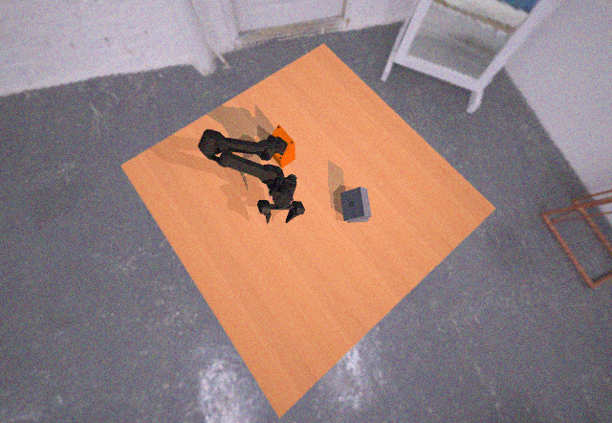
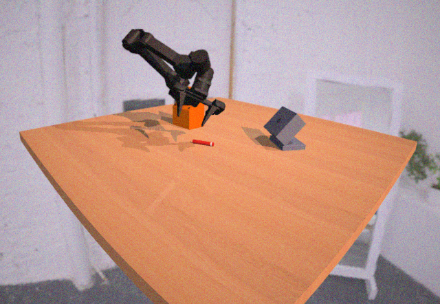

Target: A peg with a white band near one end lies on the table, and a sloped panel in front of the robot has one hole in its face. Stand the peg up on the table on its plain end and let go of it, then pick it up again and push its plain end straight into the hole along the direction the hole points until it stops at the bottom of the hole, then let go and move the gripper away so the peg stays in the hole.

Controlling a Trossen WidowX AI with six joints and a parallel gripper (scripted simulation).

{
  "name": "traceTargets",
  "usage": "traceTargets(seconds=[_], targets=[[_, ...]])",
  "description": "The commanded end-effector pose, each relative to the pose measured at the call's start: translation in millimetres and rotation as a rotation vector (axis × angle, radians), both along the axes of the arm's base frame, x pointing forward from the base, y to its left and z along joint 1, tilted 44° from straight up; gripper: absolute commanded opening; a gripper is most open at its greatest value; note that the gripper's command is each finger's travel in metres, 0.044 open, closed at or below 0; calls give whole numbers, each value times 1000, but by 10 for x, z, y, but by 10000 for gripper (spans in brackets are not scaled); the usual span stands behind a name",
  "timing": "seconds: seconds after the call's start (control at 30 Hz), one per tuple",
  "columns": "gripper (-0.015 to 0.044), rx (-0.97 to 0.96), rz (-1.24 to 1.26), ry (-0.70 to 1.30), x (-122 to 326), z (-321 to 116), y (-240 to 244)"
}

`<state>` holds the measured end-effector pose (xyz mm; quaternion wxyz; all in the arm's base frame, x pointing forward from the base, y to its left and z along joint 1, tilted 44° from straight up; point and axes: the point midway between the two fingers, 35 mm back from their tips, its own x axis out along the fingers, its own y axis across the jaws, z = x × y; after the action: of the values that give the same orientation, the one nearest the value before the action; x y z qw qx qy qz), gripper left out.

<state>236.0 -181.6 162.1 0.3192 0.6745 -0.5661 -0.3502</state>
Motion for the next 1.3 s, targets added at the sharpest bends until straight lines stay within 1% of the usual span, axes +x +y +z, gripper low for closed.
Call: traceTargets(seconds=[0.0,0.03,1.27], targets=[[426,0,1,6,2,-1,0],[440,0,5,23,7,-6,1],[440,-15,341,1245,290,-345,98]])
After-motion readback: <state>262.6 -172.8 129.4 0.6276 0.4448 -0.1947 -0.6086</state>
